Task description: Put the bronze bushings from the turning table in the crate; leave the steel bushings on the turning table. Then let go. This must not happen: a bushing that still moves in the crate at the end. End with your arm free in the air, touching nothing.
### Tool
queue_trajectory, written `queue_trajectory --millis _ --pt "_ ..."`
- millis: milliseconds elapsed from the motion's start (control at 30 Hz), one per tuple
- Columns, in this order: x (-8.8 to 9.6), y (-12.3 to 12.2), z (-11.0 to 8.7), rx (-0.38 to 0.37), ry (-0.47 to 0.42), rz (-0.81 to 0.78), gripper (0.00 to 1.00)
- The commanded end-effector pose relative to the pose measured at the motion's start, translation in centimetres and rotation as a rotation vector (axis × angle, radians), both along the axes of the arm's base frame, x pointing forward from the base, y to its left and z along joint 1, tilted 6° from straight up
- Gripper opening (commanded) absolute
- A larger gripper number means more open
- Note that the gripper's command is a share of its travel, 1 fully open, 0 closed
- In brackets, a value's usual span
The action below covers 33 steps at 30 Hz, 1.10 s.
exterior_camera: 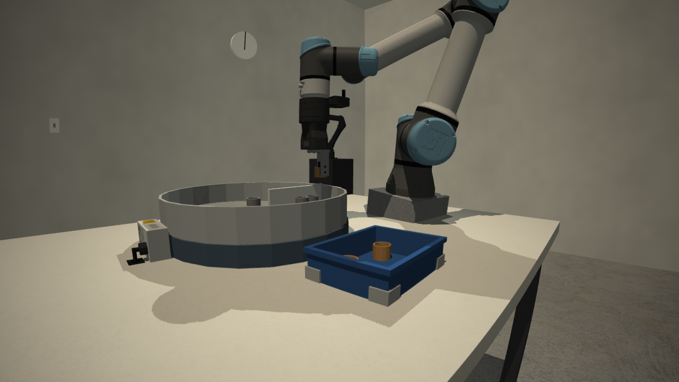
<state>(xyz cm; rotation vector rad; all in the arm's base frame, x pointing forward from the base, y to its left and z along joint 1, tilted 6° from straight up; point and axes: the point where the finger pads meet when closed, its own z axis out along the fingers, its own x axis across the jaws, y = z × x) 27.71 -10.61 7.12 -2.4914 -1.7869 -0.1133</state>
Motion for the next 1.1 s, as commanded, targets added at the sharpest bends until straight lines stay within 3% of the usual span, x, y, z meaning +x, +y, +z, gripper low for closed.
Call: queue_trajectory --millis 0,200,367,767,933,1067 --pt "-0.1 0.0 0.3 0.002 0.001 0.0 0.0" --pt "-0.1 0.0 0.3 0.002 0.001 0.0 0.0" --pt "-0.1 -0.3 3.1 0.002 0.001 0.0 0.0" --pt "-0.1 -0.3 3.1 0.002 0.001 0.0 0.0" --pt "2.8 4.1 3.6 0.001 0.001 0.0 0.0" --pt "2.8 4.1 3.6 0.001 0.001 0.0 0.0"
